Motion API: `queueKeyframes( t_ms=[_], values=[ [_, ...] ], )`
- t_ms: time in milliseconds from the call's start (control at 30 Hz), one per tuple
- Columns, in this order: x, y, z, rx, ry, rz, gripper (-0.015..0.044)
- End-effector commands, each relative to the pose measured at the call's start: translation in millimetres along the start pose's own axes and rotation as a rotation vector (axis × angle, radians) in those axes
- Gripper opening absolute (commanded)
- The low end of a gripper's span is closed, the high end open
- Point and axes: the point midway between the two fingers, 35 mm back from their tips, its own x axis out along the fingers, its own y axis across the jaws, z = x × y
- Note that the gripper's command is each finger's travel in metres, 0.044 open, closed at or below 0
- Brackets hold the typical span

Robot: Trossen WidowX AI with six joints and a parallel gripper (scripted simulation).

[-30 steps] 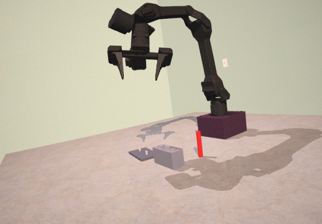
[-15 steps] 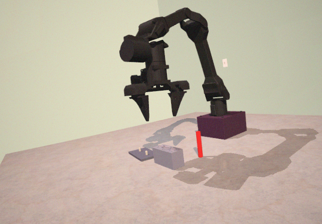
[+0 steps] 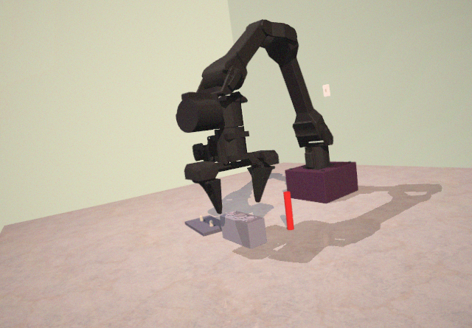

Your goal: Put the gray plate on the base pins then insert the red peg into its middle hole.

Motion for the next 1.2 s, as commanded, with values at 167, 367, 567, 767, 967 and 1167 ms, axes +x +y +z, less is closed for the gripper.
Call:
queueKeyframes(
  t_ms=[167,367,567,767,967,1167],
  values=[
    [17,-1,1,-0.005,-0.007,-0.011,0.0440],
    [27,-1,1,-0.005,-0.007,-0.011,0.0440],
    [37,-1,1,-0.005,-0.007,-0.011,0.0440],
    [46,-2,2,-0.005,-0.007,-0.011,0.0440],
    [56,-2,2,-0.005,-0.007,-0.011,0.0440],
    [61,-3,2,-0.005,-0.007,-0.011,0.0414]
  ],
)
